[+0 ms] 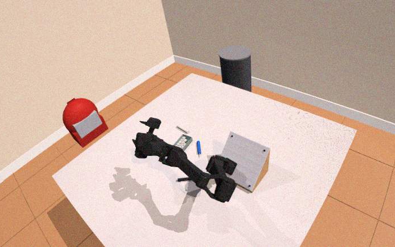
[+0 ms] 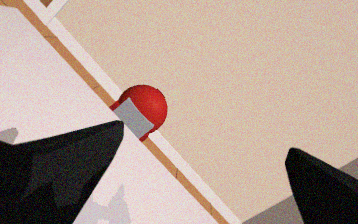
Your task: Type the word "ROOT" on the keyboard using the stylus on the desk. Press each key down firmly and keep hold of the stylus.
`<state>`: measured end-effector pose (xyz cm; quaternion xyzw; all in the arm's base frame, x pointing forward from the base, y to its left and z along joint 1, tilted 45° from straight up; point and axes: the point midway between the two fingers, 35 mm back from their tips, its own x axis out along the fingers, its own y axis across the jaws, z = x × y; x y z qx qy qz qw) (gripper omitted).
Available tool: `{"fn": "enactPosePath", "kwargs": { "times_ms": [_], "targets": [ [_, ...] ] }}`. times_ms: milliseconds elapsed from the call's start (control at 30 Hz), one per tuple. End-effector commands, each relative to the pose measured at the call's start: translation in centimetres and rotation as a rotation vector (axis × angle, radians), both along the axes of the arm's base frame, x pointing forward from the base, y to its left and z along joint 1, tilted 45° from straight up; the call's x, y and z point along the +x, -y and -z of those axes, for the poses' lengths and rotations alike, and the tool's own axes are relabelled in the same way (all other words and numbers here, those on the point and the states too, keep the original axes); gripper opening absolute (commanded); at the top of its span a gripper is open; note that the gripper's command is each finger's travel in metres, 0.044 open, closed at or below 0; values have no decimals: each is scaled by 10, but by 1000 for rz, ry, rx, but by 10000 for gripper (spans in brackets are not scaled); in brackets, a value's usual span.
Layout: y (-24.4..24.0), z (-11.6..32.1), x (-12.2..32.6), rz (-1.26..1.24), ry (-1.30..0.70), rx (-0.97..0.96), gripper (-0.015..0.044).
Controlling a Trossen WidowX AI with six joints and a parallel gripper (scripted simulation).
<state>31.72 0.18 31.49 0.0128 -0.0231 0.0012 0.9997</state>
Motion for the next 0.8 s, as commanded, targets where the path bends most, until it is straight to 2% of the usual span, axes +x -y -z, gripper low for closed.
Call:
{"fn": "enactPosePath", "kwargs": {
  "times_ms": [0,267,533,767],
  "targets": [
    [-1,2,2,-5,-12,-3,414],
    [-24,105,43,-239,-555,-60,204],
    [-47,198,32,-534,-1084,84,0],
    [-66,235,7,-769,-1435,379,0]
  ]
}}
